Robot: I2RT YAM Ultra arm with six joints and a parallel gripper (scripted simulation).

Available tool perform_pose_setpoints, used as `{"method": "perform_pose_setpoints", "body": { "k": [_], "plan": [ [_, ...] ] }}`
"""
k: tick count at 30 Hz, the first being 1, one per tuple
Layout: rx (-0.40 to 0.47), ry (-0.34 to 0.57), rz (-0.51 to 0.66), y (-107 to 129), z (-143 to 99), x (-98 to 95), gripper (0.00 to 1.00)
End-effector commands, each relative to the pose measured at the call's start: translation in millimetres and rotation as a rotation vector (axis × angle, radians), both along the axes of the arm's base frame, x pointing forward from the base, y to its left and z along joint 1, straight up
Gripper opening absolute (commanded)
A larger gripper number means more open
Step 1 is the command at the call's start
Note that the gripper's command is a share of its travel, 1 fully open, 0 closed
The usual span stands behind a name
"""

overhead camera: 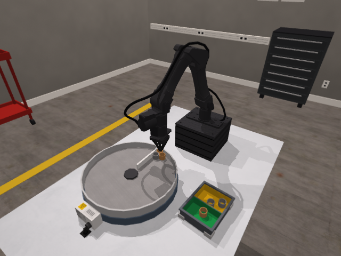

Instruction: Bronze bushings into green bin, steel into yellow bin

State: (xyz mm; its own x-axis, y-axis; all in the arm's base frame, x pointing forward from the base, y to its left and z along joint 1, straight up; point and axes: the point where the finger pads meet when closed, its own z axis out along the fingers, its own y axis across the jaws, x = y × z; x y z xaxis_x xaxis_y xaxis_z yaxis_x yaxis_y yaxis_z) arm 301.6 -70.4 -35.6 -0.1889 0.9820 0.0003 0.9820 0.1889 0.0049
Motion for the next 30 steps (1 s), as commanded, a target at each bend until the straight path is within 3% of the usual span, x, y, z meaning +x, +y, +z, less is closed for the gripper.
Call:
{"method": "perform_pose_setpoints", "body": {
  "k": [1, 17, 20, 27, 28, 30],
  "plan": [
    [-0.004, -0.037, 0.010, -1, 10, 10.6, 0.12],
    [-0.004, -0.037, 0.010, -1, 10, 10.6, 0.12],
    [0.008, 0.011, 0.010, 3, -10, -4.2, 0.12],
    [0.008, 0.012, 0.011, 4, -29, -4.2, 0.12],
    [-0.002, -0.030, 0.011, 0, -22, 13.4, 0.12],
    [-0.011, -0.066, 0.011, -2, -11, 19.5, 0.12]
  ]
}}
